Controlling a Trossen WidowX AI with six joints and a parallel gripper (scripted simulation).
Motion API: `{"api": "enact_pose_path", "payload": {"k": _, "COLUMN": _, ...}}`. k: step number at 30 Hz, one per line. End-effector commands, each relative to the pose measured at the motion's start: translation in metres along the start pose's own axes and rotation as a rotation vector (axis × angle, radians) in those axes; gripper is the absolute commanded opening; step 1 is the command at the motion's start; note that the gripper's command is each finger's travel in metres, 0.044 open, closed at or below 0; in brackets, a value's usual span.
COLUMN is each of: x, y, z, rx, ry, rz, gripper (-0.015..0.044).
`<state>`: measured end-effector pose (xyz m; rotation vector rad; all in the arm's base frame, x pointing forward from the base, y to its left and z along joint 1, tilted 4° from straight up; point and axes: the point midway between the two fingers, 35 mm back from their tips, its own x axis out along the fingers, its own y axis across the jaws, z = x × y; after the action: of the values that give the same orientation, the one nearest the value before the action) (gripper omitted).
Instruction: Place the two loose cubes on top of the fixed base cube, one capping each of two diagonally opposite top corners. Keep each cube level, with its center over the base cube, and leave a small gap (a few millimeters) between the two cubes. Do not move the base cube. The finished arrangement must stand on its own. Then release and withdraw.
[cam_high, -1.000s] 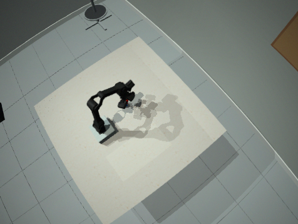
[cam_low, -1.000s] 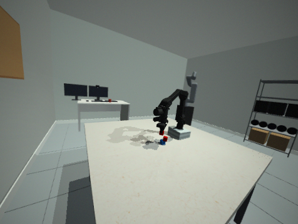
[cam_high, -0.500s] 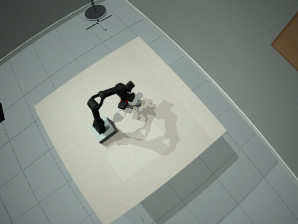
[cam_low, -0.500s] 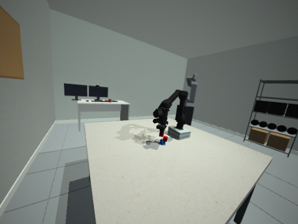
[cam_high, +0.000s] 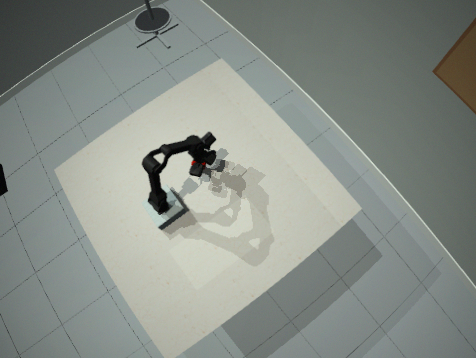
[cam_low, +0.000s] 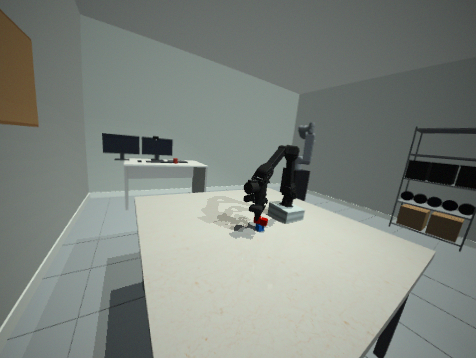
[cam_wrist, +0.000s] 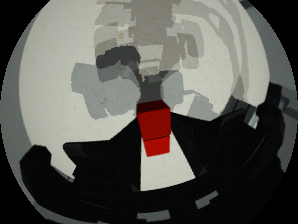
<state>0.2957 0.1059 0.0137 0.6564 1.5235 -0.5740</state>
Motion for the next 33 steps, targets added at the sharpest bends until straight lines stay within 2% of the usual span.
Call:
{"api": "enact_pose_path", "payload": {"k": 1, "x": 0.0012, "y": 0.0012, "z": -0.0002, "rx": 0.003, "ry": 0.001, "rz": 0.007, "gripper": 0.0105}}
{"api": "enact_pose_path", "payload": {"k": 20, "x": 0.0028, "y": 0.0011, "z": -0.0003, "rx": -0.002, "ry": 0.001, "rz": 0.007, "gripper": 0.0105}}
{"api": "enact_pose_path", "payload": {"k": 24, "x": 0.0028, "y": 0.0011, "z": -0.0003, "rx": -0.002, "ry": 0.001, "rz": 0.007, "gripper": 0.0205}}
{"api": "enact_pose_path", "payload": {"k": 33, "x": -0.0065, "y": 0.0004, "z": 0.0001, "rx": -0.001, "ry": -0.001, "rz": 0.003, "gripper": 0.0205}}
